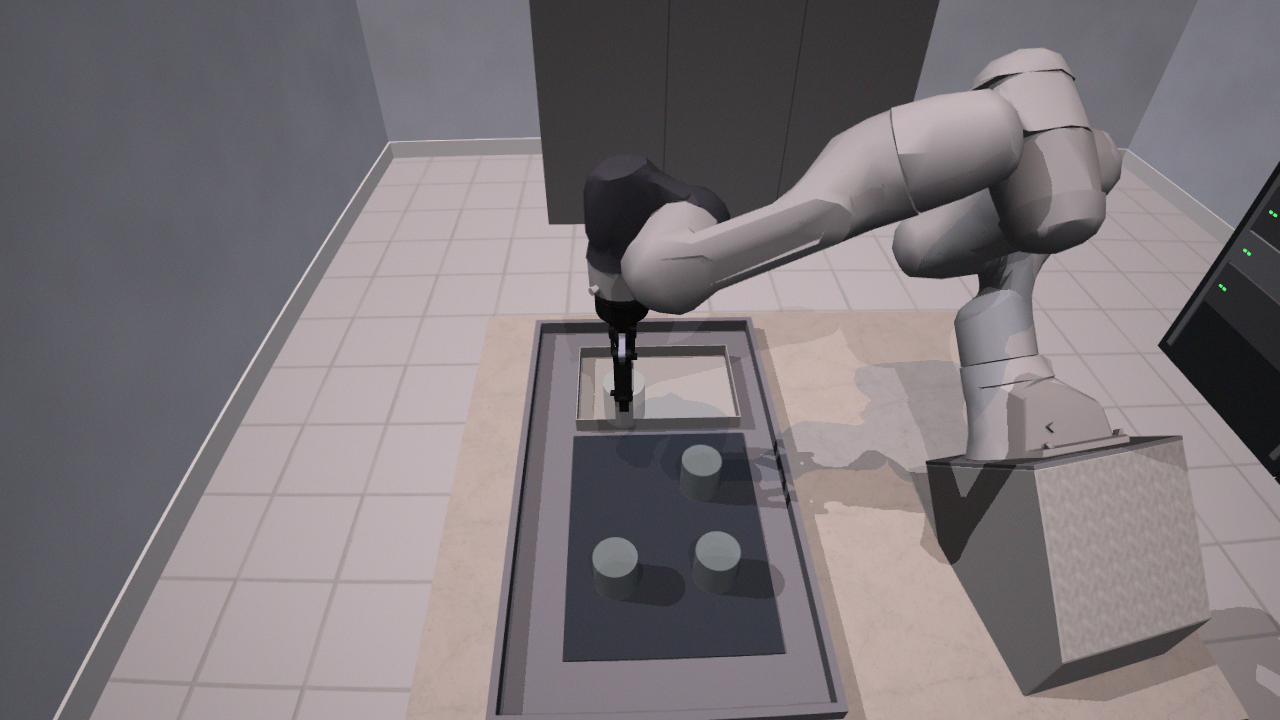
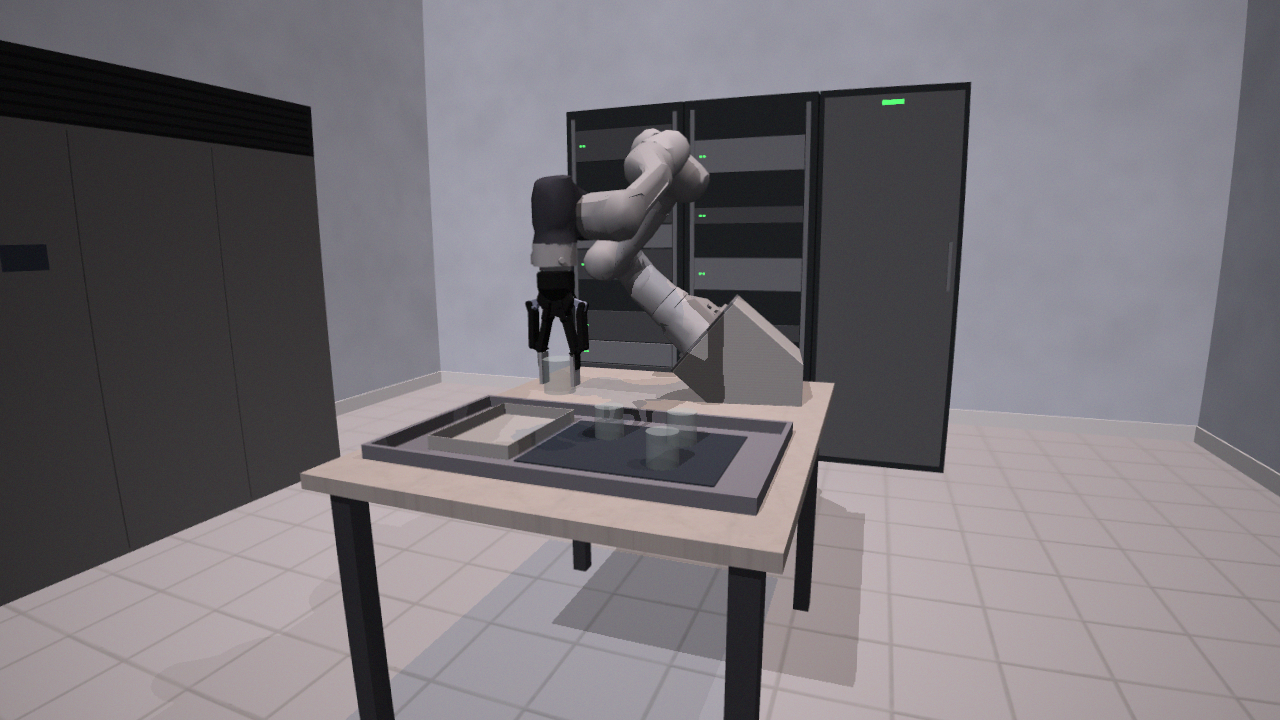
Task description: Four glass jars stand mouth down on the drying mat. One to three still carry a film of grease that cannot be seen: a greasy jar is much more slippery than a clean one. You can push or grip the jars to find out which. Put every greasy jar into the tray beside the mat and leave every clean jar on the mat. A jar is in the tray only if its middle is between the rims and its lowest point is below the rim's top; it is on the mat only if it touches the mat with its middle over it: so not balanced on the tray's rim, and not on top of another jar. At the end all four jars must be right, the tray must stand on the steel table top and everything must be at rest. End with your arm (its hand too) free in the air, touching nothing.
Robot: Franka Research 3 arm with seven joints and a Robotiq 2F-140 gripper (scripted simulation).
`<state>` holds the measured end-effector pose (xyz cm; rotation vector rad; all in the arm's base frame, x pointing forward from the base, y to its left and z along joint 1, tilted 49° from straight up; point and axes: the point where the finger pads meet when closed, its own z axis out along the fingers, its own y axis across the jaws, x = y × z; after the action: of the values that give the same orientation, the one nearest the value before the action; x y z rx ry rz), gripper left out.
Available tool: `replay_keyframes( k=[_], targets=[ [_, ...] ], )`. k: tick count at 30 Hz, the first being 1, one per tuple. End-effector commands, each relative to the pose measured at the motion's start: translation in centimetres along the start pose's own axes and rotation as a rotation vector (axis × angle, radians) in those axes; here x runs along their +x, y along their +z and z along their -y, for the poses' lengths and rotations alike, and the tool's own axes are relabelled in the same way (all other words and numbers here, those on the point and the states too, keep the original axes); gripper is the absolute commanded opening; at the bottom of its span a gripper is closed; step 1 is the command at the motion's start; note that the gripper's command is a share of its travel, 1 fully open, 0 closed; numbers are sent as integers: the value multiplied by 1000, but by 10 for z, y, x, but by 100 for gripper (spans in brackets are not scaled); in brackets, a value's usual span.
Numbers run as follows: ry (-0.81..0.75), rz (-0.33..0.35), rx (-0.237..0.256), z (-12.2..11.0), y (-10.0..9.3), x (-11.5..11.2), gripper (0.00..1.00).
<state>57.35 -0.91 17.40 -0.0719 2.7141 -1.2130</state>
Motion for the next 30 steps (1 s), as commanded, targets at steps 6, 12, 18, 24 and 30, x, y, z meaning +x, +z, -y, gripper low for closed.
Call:
replay_keyframes(
  k=[6, 12, 18, 24, 30],
  targets=[
    [-39, 14, 4, 21, -4, 3, 0],
    [-39, 14, 4, 40, -4, 9, 0],
    [-39, 14, 4, 59, -4, 16, 0],
    [-39, 14, 4, 71, -4, 20, 0],
    [-39, 14, 4, 90, -4, 26, 0]
  ],
)
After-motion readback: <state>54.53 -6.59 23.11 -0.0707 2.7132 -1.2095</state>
